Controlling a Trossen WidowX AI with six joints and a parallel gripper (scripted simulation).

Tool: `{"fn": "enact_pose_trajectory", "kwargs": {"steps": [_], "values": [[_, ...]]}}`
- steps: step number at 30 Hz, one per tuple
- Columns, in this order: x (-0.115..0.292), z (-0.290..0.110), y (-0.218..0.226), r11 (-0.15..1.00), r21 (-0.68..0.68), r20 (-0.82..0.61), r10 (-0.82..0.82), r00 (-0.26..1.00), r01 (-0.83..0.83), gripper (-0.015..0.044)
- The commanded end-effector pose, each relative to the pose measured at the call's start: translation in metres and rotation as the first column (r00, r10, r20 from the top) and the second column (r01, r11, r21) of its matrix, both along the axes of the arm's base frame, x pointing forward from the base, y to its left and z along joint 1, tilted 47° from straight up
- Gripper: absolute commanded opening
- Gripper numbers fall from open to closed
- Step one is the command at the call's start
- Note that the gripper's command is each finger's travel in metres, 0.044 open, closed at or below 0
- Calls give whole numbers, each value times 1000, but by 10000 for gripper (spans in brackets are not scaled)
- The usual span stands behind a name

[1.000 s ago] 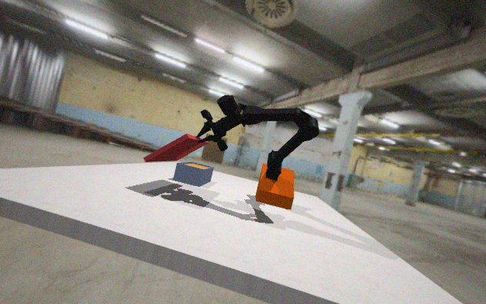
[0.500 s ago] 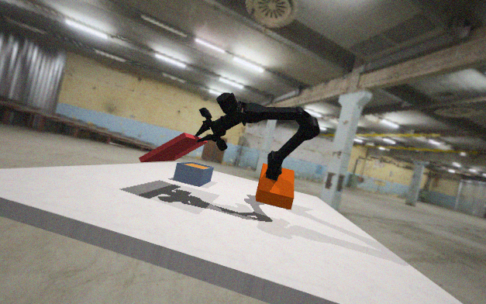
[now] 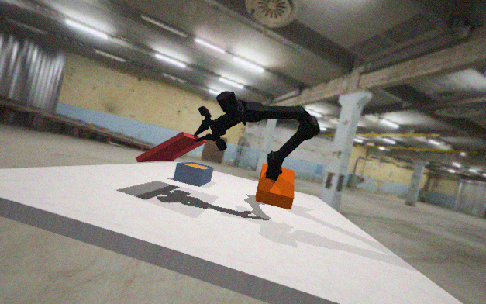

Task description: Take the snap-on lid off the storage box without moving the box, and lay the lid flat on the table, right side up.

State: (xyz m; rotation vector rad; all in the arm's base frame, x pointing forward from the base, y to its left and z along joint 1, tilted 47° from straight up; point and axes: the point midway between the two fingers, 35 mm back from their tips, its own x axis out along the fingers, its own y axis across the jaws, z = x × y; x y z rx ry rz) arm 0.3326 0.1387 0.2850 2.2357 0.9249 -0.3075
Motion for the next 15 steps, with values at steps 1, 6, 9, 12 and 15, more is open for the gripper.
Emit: {"fn": "enact_pose_trajectory", "kwargs": {"steps": [1,6,9,12,15], "values": [[0,-2,0,1000,0,4,-12,1000,12,0],[0,-8,4,1000,0,4,-12,1000,12,0],[-1,-10,6,1000,0,4,-12,1000,12,0],[-1,-12,8,1000,1,5,-12,1000,12,0],[-1,-14,9,1000,1,5,-12,1000,12,0]]}}
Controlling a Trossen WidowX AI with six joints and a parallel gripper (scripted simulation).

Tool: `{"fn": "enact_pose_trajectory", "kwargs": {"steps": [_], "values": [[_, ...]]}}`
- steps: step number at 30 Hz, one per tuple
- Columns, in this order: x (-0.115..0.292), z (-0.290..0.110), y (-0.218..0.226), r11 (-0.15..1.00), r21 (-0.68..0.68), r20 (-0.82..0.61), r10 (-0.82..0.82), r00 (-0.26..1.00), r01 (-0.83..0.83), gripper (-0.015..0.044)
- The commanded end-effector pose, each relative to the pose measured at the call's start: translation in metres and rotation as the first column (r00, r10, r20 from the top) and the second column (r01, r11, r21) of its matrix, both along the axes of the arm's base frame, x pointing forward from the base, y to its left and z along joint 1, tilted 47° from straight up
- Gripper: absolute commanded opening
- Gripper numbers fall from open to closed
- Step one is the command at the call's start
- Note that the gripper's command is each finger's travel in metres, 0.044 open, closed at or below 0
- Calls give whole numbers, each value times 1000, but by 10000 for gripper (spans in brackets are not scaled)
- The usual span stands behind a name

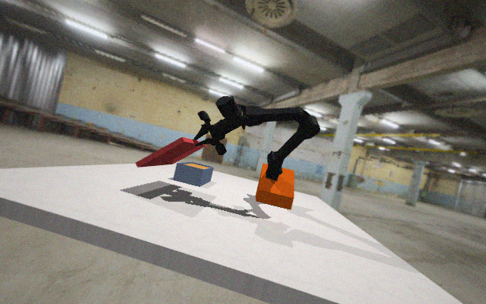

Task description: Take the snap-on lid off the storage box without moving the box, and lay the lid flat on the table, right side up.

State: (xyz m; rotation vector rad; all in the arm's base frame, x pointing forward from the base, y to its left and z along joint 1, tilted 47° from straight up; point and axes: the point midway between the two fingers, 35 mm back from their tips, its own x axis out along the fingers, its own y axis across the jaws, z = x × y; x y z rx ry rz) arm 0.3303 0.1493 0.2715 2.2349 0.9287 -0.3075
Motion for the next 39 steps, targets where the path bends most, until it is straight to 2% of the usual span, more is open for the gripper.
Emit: {"fn": "enact_pose_trajectory", "kwargs": {"steps": [1,39], "values": [[1,-1,-1,1000,0,6,-15,1000,15,0],[-1,-21,22,1000,2,6,-15,1000,15,0]]}}
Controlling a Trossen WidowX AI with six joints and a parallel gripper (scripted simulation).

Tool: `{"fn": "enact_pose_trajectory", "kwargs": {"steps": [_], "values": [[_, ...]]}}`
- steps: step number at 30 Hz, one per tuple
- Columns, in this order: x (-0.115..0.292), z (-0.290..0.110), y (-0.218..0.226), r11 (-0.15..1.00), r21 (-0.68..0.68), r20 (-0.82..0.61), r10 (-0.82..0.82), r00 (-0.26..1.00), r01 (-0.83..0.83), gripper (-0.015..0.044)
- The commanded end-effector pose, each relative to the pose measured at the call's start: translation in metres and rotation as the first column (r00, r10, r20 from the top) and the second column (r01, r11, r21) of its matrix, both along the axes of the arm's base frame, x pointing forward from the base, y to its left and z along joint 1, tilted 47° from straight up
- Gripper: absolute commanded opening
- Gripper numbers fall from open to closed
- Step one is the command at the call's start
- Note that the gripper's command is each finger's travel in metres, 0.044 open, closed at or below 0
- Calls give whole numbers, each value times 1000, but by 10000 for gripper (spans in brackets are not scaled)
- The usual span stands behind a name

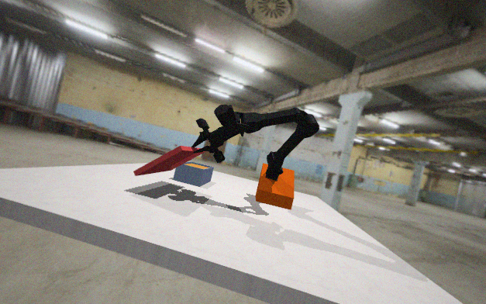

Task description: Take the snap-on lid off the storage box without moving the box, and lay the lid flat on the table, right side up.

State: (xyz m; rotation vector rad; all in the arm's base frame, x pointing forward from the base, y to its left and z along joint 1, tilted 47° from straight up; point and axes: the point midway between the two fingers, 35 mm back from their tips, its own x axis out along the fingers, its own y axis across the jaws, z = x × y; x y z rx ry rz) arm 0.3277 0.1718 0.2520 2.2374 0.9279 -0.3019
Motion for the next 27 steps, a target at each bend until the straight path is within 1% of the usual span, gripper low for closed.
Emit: {"fn": "enact_pose_trajectory", "kwargs": {"steps": [1,27], "values": [[2,-2,0,1000,-1,3,-15,1000,15,0],[0,-16,15,1000,1,3,-15,1000,15,0]]}}
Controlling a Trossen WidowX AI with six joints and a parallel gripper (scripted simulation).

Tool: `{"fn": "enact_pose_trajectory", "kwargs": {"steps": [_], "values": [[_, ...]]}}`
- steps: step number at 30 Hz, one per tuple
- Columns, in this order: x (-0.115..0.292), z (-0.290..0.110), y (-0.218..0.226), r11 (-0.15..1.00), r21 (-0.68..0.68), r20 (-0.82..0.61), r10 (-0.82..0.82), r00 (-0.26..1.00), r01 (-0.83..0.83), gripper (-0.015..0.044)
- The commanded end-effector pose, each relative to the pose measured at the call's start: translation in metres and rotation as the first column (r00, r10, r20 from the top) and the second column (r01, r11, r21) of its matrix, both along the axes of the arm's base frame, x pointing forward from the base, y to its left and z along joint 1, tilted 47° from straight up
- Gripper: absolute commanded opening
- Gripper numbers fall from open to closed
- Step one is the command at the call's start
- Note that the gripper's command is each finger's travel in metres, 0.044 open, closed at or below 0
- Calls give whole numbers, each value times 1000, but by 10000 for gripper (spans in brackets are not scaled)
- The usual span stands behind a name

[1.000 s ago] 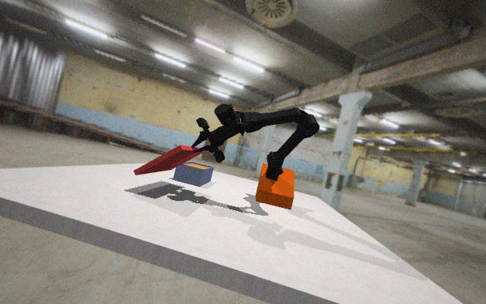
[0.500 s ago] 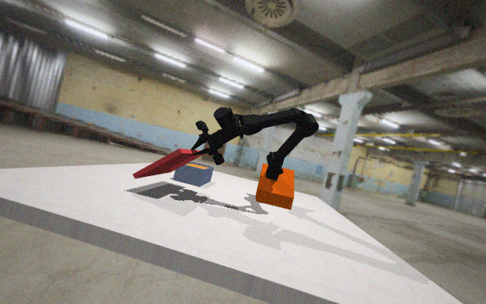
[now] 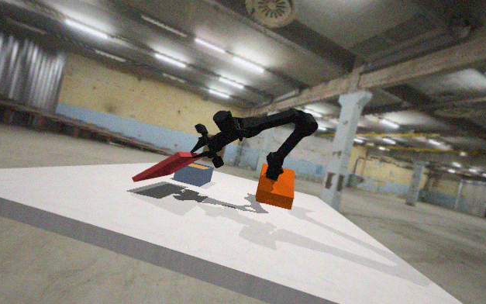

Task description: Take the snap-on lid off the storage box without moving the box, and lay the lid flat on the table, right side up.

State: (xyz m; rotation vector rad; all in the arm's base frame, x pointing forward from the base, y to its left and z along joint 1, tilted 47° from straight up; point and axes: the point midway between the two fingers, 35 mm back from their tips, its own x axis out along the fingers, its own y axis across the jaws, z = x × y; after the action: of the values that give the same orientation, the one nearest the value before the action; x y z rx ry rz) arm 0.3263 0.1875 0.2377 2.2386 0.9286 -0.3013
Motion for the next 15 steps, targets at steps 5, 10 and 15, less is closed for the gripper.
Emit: {"fn": "enact_pose_trajectory", "kwargs": {"steps": [5,10,15], "values": [[2,-4,2,1000,0,3,-15,1000,15,0],[1,-7,5,1000,0,3,-15,1000,15,0],[1,-9,8,1000,0,3,-15,1000,15,0]]}}
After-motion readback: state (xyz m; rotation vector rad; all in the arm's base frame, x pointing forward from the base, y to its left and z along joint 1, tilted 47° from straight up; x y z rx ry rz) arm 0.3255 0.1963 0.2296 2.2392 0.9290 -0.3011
